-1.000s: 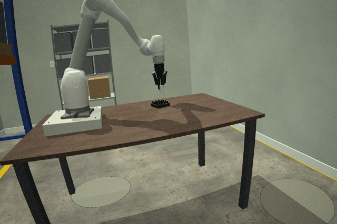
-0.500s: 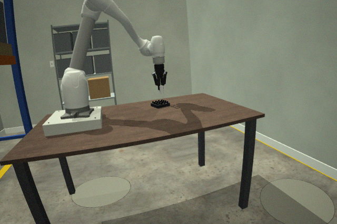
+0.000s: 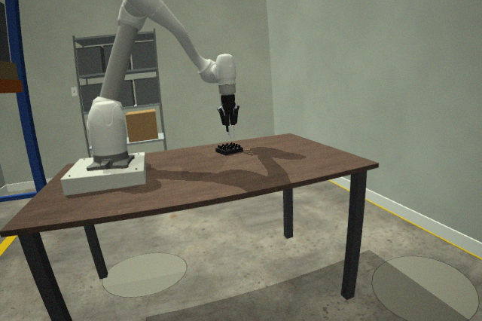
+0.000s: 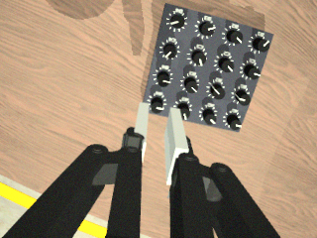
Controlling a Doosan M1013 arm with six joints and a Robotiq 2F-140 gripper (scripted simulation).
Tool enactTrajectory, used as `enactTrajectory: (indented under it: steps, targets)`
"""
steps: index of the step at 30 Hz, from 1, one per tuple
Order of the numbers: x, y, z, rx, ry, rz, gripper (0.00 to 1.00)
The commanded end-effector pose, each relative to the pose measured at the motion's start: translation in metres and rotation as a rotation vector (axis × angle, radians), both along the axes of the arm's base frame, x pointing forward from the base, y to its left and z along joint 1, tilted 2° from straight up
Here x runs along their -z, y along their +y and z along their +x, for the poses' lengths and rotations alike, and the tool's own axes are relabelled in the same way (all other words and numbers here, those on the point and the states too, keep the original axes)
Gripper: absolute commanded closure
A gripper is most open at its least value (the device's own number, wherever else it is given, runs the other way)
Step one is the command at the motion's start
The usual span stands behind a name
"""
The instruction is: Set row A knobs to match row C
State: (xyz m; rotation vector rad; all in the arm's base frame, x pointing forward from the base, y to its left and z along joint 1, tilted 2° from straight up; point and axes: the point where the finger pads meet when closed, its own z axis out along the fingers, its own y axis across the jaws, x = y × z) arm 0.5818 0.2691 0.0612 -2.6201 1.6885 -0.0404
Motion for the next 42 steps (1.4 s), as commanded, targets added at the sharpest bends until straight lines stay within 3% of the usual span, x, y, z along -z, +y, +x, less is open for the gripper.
enactTrajectory:
  steps: [1,21,42]
  targets:
    - [0.004,0.000,0.000,0.000,0.000,0.000,0.88]
    - [0.022,0.000,0.001,0.000,0.000,0.000,0.88]
    - [0.024,0.000,0.001,0.000,0.000,0.000,0.88]
